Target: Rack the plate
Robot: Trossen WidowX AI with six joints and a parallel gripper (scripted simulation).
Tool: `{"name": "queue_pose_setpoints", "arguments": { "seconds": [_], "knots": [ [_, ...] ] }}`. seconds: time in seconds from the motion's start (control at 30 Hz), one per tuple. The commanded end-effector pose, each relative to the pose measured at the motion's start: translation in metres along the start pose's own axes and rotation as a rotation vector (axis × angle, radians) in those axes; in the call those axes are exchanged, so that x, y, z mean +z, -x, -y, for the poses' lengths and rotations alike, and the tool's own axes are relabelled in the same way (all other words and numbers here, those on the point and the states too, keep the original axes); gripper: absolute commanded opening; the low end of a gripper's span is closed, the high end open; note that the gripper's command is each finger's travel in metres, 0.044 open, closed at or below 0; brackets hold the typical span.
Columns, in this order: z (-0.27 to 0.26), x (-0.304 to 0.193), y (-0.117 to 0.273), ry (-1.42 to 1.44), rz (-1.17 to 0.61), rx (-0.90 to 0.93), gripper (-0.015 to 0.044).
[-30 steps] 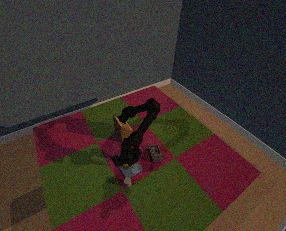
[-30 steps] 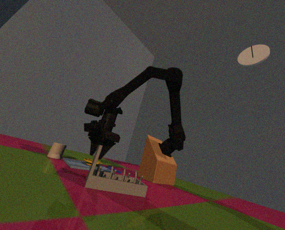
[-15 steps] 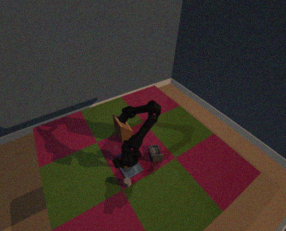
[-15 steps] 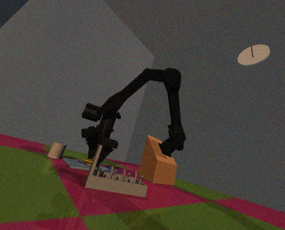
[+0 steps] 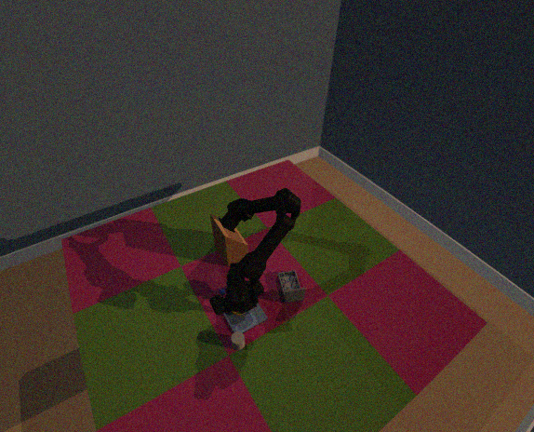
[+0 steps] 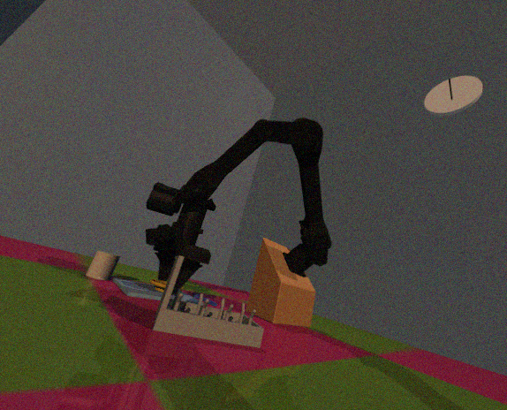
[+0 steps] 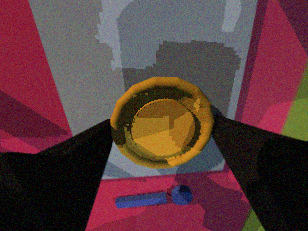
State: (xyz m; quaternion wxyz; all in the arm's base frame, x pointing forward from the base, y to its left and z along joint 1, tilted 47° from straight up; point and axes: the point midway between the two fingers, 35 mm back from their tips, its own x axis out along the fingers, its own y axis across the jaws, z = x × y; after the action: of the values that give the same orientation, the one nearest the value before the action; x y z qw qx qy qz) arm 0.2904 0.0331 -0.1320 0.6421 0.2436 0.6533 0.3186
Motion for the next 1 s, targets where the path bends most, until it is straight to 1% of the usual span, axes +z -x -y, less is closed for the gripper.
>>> {"name": "queue_pose_setpoints", "arguments": {
  "seconds": [0.0,0.1,0.23,0.5,0.8,0.97],
  "knots": [
    [0.000,0.000,0.000,-0.003,0.003,0.003,0.0338],
    [0.000,0.000,0.000,-0.003,0.003,0.003,0.0318],
    [0.001,0.003,0.008,-0.003,0.004,0.000,0.0213],
    [0.008,0.011,0.059,-0.007,0.007,-0.014,0.0003],
    [0.011,0.012,0.116,-0.017,0.009,-0.022,0.0000],
    [0.012,0.013,0.139,-0.012,0.006,-0.016,0.0000]
  ]
}}
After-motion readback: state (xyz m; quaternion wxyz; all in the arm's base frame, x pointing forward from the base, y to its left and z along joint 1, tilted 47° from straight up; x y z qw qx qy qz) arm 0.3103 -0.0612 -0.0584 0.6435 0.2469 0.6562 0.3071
